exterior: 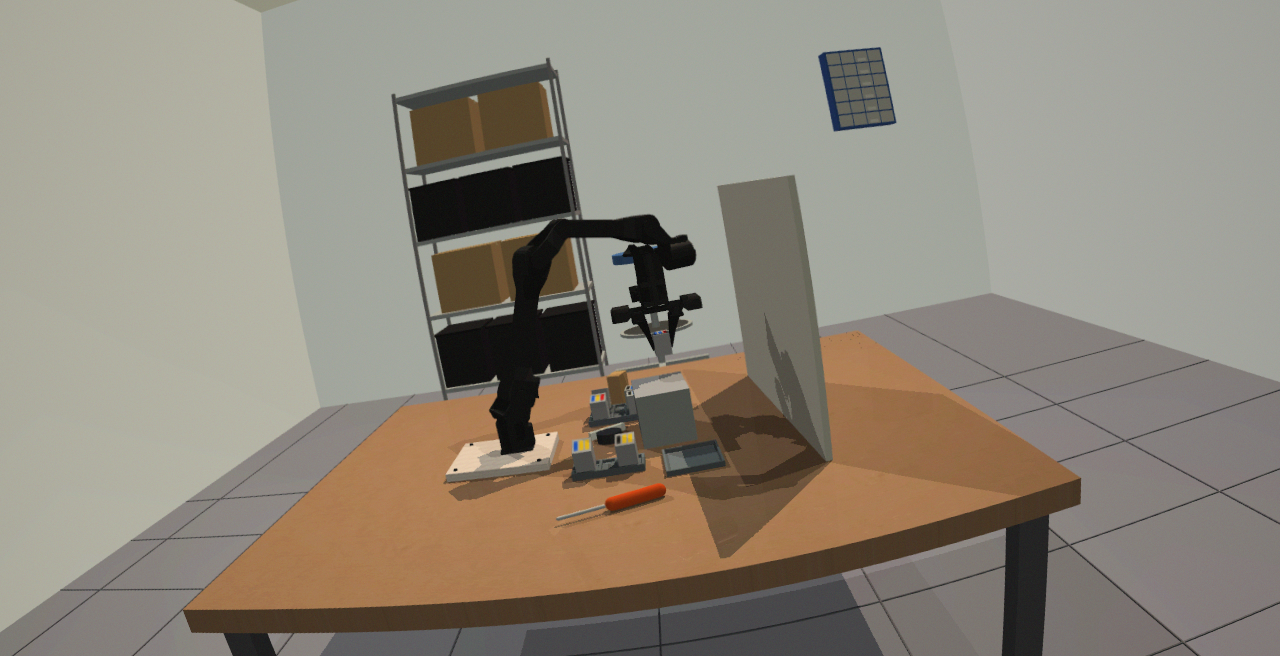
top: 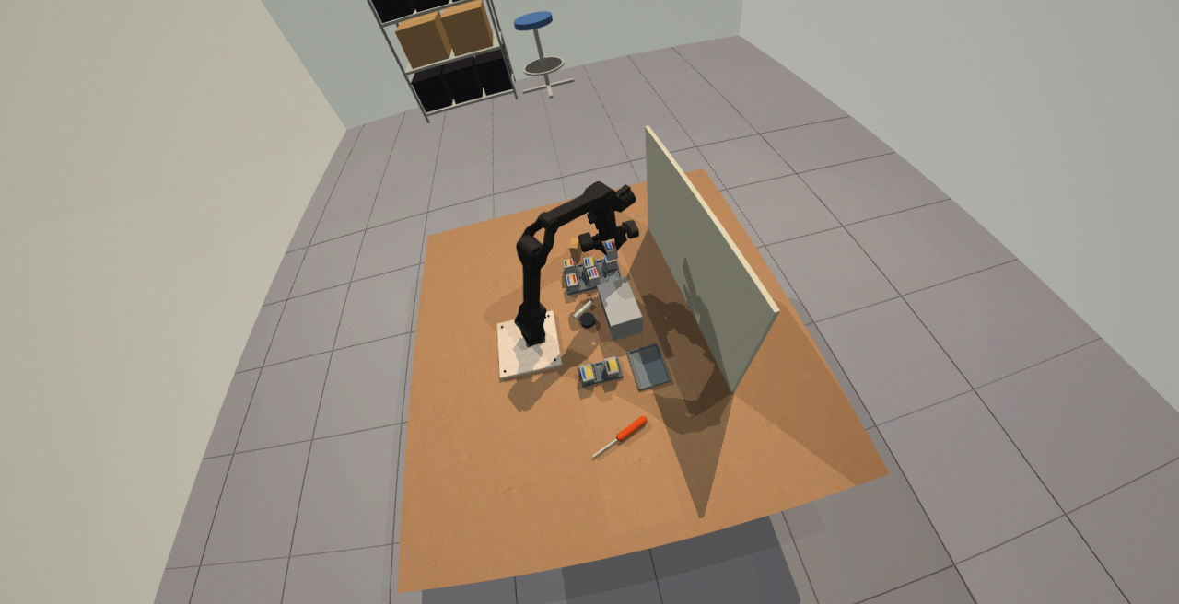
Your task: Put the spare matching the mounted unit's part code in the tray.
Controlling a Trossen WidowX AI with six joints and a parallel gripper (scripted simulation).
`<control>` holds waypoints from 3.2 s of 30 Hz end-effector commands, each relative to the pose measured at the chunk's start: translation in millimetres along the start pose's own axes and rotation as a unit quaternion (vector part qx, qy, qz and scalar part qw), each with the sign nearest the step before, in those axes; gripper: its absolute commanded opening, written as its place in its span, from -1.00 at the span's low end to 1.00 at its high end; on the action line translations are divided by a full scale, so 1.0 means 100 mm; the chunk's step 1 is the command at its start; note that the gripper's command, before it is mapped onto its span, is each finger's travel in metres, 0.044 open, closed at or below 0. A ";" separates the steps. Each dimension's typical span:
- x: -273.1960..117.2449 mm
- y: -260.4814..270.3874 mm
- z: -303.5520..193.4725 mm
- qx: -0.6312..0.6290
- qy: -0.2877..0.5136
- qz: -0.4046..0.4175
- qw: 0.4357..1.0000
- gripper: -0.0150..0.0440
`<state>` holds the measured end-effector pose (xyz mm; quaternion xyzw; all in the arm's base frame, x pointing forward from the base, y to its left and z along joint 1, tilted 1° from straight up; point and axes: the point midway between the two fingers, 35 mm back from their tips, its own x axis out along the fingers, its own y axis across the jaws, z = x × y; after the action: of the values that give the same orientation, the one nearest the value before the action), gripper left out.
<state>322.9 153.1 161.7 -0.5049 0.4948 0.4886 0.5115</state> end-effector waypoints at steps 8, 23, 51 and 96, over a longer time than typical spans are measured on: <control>-0.34 0.04 0.01 0.001 0.001 0.001 1.000 -0.49; -0.36 -0.27 -0.66 0.008 0.000 -0.006 1.000 -0.49; -0.37 -0.37 -2.40 0.022 0.013 -0.007 1.000 -0.49; -0.27 -0.02 -3.66 0.000 0.019 -0.005 1.000 -0.49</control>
<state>319.4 -213.1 191.7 -0.5176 0.5033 0.4724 0.5056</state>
